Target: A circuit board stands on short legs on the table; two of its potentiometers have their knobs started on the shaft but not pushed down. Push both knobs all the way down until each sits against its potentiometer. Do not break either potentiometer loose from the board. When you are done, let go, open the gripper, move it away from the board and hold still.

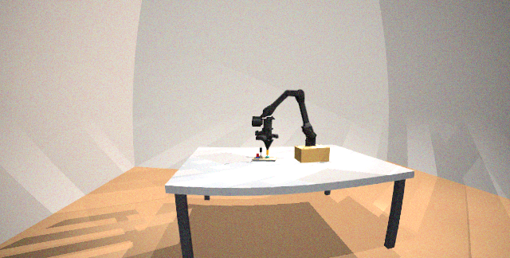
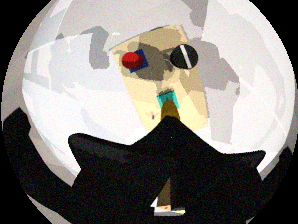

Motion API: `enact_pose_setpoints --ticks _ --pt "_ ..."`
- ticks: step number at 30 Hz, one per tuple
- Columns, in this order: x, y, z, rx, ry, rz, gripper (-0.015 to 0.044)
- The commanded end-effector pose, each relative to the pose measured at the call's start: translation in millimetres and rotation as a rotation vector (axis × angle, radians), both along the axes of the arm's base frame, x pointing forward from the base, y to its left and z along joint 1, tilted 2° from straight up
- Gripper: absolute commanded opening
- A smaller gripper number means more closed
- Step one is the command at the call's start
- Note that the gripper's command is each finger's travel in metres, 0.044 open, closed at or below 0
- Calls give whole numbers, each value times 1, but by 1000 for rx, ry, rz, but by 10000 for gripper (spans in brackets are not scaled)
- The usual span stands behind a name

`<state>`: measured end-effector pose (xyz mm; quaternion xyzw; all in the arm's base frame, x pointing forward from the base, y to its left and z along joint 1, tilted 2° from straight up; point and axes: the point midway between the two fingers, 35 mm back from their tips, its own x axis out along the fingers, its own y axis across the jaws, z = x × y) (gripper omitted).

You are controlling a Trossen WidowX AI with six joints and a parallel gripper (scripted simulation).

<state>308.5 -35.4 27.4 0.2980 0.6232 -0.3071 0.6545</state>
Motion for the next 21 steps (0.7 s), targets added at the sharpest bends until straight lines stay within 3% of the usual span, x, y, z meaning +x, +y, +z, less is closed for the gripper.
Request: enact_pose_setpoints --ticks 1,21 --pt "0 -1 0 -3 3 0 0" --pt "0 -1 -2 -3 3 0 0"
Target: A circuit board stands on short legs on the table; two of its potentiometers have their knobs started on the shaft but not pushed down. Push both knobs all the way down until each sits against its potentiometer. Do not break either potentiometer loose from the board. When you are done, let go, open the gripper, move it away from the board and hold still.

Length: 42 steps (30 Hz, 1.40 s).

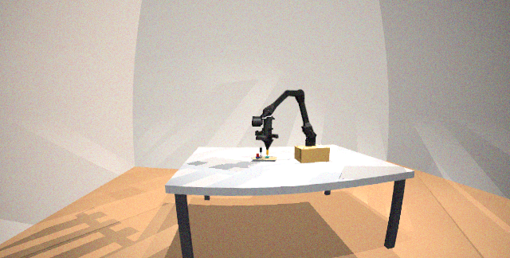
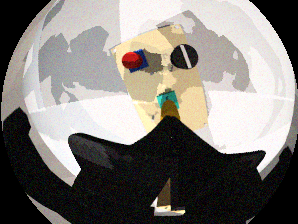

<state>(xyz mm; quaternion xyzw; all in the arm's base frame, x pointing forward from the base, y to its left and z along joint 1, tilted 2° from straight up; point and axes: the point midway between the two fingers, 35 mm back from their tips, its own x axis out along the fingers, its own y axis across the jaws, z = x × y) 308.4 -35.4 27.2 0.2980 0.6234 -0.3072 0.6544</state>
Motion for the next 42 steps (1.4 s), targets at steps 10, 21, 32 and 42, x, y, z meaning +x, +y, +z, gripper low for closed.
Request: enact_pose_setpoints --ticks 10,21,32,42 --pt "0 -1 -4 -3 3 0 0" --pt "0 -1 -6 -3 3 0 0" --pt "0 -1 -6 -3 3 0 0" --pt "0 -1 -8 -3 3 0 0"
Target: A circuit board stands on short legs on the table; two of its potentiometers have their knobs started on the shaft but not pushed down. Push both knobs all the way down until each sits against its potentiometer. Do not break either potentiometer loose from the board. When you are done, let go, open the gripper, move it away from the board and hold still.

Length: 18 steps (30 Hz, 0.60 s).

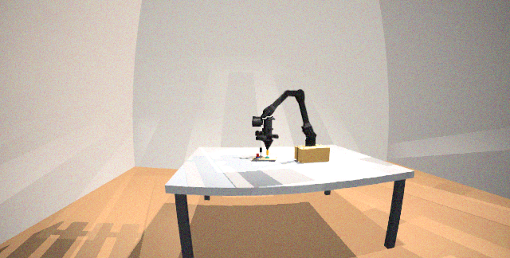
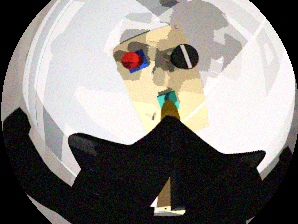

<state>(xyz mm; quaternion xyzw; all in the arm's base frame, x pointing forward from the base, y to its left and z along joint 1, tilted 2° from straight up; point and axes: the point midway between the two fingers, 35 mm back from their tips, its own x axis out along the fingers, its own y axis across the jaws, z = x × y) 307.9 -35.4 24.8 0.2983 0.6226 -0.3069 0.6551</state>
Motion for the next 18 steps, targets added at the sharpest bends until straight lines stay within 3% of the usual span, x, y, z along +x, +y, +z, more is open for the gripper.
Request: enact_pose_setpoints --ticks 1,18 --pt "0 -1 -5 -2 5 0 0" --pt "0 -1 -7 -2 5 0 0"
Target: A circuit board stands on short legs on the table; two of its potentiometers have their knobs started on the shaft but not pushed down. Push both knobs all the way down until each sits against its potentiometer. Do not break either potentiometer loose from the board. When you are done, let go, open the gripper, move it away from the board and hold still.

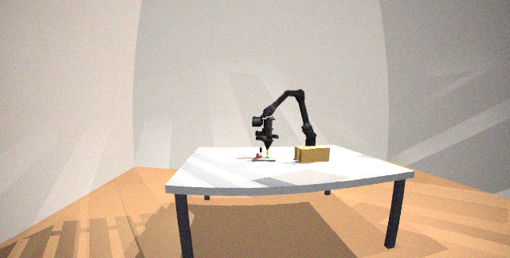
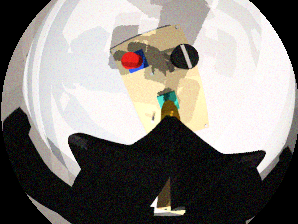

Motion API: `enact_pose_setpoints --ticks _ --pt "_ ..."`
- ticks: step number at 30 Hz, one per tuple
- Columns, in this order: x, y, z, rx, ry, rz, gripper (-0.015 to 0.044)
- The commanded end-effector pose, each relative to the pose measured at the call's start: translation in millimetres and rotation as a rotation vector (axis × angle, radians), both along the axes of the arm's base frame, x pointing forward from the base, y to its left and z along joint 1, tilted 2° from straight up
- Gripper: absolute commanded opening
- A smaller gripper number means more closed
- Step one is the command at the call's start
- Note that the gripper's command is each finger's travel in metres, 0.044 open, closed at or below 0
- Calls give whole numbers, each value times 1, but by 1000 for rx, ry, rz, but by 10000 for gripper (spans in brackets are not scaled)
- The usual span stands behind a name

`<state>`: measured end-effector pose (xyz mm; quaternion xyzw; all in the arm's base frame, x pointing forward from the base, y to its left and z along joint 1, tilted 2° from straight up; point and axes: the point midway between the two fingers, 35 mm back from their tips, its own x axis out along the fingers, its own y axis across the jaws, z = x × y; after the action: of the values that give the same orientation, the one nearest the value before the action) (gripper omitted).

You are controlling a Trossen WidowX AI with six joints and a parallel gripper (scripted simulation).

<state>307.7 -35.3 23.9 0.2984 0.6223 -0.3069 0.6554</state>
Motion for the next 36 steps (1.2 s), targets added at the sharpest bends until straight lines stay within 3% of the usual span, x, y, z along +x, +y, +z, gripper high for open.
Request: enact_pose_setpoints --ticks 1,36 --pt "1 -1 -6 -2 6 0 0" --pt "1 -1 -12 -2 6 0 0"
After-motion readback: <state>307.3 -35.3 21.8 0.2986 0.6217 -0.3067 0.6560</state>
